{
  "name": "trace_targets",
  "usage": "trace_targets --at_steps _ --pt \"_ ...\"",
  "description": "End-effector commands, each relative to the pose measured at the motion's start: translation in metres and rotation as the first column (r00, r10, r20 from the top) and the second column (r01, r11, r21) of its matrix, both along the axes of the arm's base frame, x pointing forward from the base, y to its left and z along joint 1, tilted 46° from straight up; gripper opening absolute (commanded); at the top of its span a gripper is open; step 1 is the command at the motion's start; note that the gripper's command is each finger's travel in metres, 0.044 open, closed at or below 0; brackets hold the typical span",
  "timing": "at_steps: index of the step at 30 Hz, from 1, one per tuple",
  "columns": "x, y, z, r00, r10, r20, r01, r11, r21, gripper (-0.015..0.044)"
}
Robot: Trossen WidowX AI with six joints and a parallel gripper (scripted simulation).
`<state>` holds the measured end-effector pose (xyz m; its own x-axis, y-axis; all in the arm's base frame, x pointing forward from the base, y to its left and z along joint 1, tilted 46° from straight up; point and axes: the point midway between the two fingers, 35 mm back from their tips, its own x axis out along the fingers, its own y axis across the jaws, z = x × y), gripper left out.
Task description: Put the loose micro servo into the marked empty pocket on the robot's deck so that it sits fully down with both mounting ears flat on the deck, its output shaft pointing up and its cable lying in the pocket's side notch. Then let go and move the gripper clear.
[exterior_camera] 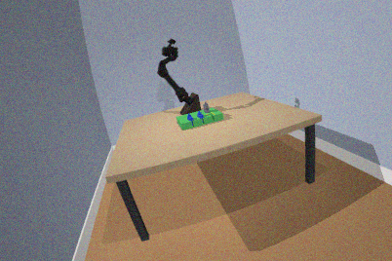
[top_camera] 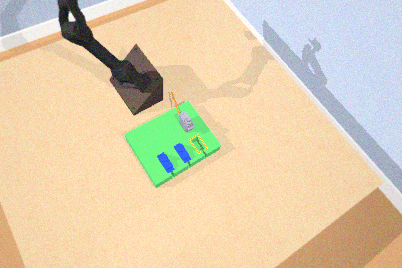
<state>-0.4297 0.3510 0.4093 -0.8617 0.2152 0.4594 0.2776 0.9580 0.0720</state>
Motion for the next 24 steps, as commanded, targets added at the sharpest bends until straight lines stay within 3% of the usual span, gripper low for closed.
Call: trace_targets --at_steps 1,13,24 --pt "0.001 0.001 -0.001 1.000 -0.003 0.002 0.003 1.000 -0.004 0.0426" --pt "0.044 0.076 -0.048 0.981 -0.162 0.103 0.183 0.953 -0.241 0.0440" --pt "0.117 0.148 -0.112 0.911 -0.332 0.244 0.410 0.781 -0.470 0.0440"
